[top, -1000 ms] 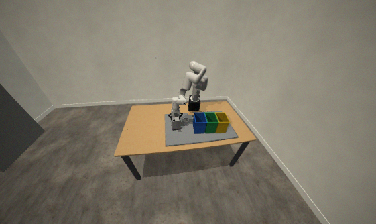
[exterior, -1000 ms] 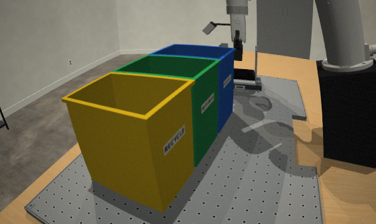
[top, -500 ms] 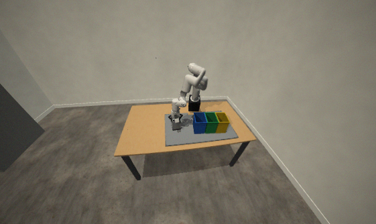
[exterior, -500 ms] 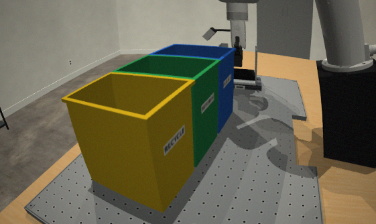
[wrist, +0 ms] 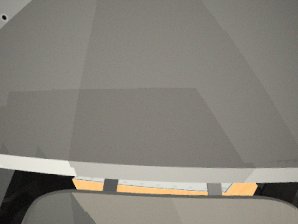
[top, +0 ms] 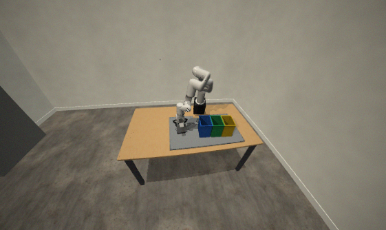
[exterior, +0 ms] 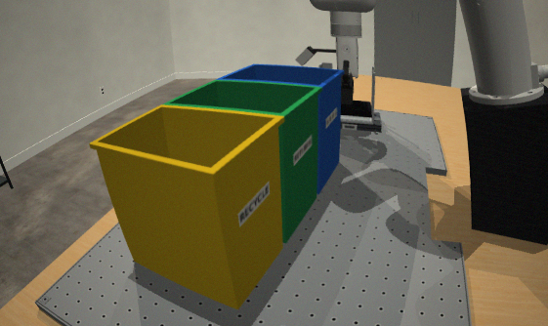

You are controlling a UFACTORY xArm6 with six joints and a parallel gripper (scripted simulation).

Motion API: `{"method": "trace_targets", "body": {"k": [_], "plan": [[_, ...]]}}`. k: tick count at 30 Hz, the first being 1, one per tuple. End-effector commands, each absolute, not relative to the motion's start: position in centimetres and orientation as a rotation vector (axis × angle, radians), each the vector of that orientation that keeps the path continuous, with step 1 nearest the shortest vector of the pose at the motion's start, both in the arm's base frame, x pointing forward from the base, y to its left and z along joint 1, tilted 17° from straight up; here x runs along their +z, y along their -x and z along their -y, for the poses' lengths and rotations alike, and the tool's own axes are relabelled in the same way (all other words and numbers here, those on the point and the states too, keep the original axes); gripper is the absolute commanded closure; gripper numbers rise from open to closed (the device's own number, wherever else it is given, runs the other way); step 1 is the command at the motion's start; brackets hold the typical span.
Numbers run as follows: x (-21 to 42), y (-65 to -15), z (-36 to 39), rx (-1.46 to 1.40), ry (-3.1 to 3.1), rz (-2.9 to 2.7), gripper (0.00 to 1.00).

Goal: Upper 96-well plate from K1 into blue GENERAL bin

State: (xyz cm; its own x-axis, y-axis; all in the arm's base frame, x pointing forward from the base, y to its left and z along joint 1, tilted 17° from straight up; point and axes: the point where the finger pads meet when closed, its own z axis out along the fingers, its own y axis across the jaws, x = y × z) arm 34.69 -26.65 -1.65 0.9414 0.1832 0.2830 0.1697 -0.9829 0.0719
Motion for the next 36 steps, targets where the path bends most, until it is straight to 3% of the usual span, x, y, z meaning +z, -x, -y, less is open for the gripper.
{"method": "trace_targets", "body": {"k": [1, 36], "plan": [[-1.7, -34.8, 26.7, 0.459, -3.045, -0.277, 0.00], [-3.2, -35.3, 26.8, 0.459, -3.045, -0.277, 0.00]]}}
